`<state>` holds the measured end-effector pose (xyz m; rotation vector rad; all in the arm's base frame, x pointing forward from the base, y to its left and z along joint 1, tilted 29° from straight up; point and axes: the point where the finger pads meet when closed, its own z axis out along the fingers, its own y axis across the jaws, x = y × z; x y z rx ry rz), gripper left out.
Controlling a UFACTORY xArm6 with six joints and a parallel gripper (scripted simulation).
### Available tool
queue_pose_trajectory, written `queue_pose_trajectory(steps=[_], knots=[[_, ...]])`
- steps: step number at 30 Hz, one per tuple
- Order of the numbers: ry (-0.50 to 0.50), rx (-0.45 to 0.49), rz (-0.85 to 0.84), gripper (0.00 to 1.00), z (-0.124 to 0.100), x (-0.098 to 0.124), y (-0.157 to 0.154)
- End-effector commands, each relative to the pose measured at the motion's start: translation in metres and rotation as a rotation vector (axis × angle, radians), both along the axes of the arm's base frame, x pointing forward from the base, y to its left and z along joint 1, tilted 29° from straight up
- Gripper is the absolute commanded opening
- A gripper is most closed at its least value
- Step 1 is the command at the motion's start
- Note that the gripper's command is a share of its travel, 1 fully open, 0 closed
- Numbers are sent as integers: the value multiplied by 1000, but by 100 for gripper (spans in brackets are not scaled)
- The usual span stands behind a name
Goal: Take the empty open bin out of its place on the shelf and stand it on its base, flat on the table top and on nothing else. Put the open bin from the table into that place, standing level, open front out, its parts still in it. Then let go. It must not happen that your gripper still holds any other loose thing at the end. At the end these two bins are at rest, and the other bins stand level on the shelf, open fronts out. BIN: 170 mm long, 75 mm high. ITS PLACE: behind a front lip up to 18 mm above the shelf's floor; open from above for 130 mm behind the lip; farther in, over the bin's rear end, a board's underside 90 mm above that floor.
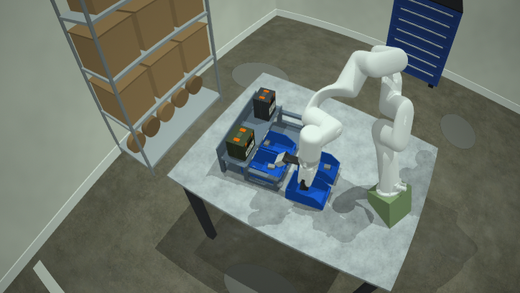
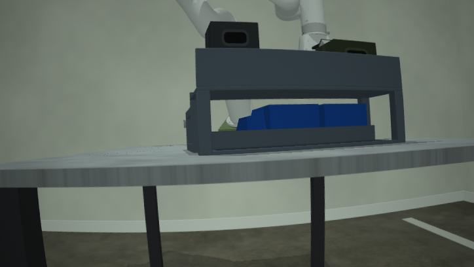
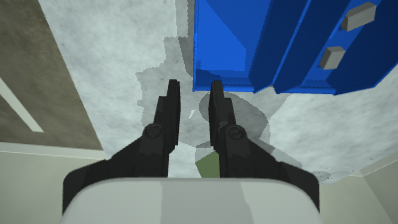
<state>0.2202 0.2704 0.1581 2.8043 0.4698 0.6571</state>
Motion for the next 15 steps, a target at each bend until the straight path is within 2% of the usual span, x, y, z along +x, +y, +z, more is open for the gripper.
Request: queue_pose_trajectory(steps=[1, 2, 15], knots=[[-1, 3, 1, 26, 1, 0, 1], [-1, 3, 1, 0, 1, 0, 1], [-1, 3, 1, 0, 1, 0, 1]])
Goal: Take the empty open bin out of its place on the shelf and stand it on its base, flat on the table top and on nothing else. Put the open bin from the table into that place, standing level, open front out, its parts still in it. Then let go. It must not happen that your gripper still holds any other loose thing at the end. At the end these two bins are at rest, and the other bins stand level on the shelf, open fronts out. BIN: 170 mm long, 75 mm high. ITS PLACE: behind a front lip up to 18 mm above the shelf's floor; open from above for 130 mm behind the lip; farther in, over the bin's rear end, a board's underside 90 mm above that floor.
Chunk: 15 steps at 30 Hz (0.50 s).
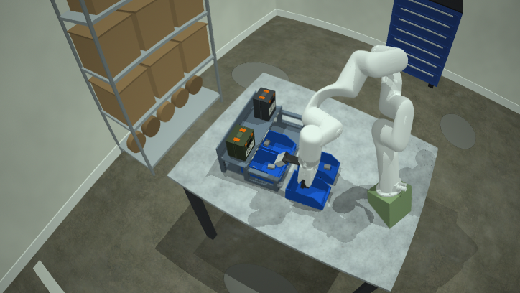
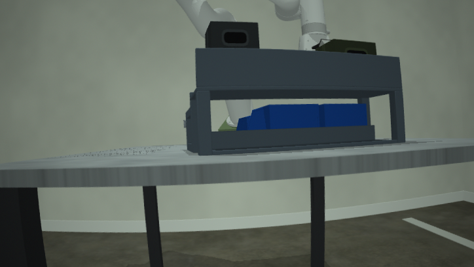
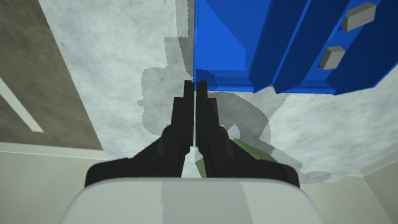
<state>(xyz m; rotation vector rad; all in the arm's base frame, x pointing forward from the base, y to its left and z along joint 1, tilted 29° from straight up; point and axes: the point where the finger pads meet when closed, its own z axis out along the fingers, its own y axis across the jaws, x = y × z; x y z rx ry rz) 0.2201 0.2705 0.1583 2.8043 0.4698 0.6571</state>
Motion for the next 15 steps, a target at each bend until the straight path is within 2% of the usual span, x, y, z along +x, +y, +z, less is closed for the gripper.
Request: queue_pose_trajectory(steps=[1, 15], knots=[[-1, 3, 1, 0, 1, 0, 1], [-7, 23, -38, 0, 2, 1, -1]])
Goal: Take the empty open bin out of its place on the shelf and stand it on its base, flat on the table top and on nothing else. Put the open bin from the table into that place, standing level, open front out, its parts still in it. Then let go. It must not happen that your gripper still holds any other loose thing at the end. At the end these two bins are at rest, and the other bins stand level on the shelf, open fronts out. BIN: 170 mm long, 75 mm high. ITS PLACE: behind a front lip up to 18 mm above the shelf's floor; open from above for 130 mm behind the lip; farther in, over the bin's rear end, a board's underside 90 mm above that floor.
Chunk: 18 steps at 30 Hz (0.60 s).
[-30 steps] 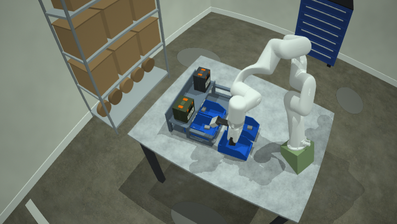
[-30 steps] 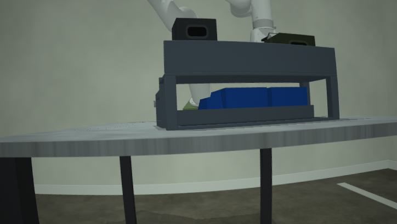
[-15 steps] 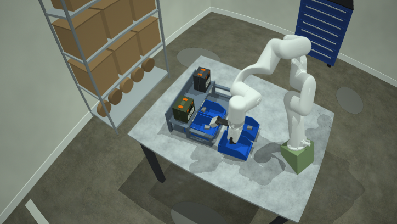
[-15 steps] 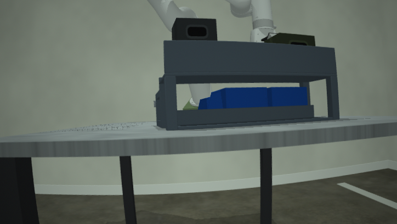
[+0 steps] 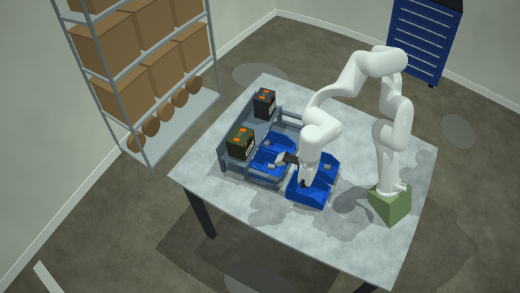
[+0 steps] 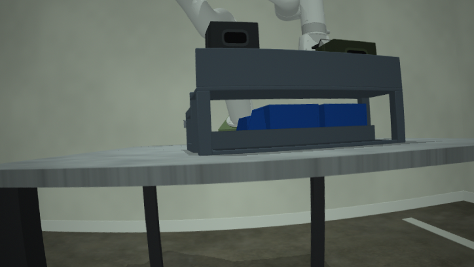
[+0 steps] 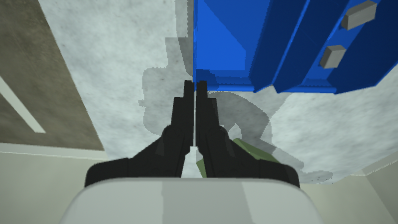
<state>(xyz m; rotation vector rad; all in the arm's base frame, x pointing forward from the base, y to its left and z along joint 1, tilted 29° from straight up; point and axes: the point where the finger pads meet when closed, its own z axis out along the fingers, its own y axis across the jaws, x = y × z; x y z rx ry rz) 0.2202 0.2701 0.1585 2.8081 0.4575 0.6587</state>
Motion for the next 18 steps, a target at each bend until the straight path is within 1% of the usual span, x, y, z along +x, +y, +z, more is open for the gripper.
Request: queue_pose_trajectory(steps=[1, 6, 8, 13, 18], knots=[[-9, 28, -47, 0, 2, 1, -1], [-32, 108, -198, 0, 6, 4, -8], [-32, 108, -198, 0, 6, 4, -8], [-71, 241, -452, 0, 13, 9, -20], [-93, 338, -638, 0, 21, 15, -37]])
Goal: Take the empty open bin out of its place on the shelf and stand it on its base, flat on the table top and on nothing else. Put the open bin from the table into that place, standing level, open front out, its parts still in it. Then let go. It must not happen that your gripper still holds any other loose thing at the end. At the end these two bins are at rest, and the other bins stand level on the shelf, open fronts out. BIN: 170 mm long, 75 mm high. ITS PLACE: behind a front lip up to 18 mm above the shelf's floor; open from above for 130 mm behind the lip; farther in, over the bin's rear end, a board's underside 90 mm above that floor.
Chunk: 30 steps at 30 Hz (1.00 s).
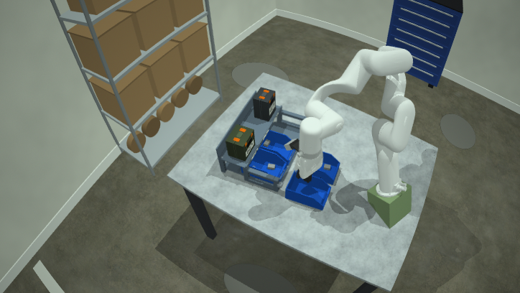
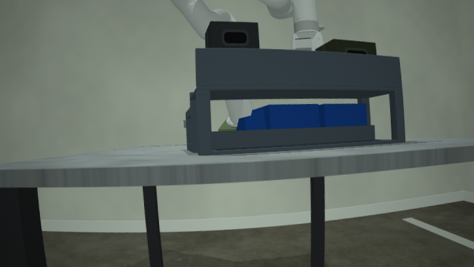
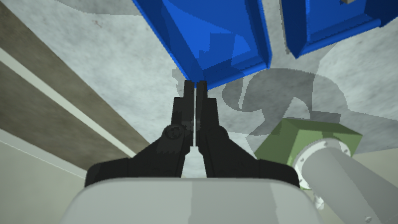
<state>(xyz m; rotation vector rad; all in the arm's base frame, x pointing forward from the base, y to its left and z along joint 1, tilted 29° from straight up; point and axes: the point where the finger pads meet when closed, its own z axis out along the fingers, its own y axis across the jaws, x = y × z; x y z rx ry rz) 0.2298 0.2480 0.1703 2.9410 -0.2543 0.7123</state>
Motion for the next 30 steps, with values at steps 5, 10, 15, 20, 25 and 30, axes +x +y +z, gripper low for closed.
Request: queue_pose_trajectory(steps=[5, 10, 15, 20, 25, 30], knots=[[-67, 210, -408, 0, 17, 11, -34], [-92, 304, -597, 0, 22, 14, -46], [-114, 403, -796, 0, 28, 17, -66], [-139, 504, -1003, 0, 32, 19, -82], [-165, 605, -1207, 0, 33, 20, -89], [-185, 696, -1387, 0, 35, 20, -98]])
